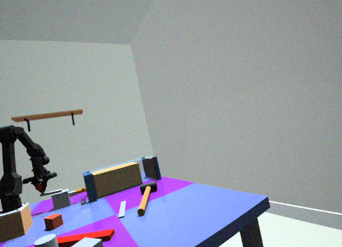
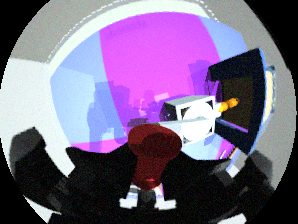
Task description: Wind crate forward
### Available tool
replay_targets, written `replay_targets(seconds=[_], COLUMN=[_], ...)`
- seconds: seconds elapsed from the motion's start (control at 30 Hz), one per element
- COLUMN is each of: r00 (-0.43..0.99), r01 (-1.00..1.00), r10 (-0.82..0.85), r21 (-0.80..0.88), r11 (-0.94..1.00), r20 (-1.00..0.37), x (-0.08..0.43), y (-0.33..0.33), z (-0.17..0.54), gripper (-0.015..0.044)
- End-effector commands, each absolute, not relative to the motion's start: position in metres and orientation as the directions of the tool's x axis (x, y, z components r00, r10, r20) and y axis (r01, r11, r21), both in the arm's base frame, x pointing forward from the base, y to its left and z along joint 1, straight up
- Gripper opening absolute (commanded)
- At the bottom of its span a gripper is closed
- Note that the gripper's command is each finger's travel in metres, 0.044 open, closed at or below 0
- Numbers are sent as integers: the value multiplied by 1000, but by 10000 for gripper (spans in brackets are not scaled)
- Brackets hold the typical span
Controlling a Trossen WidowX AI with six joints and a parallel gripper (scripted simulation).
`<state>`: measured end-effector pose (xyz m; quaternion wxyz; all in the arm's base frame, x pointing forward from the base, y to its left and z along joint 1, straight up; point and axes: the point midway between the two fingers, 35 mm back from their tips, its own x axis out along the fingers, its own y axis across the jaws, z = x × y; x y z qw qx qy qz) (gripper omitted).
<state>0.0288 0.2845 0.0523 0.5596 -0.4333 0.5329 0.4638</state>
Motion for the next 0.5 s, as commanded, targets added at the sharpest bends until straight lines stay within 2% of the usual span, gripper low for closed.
replay_targets(seconds=[0.0,0.47], r00=[-3,-3], r01=[-981,-981], r10=[31,29], r21=[9,8], r11=[195,195], r20=[-1000,-1000], x=[28,31], y=[270,256], z=[52,52], gripper=[0,0])
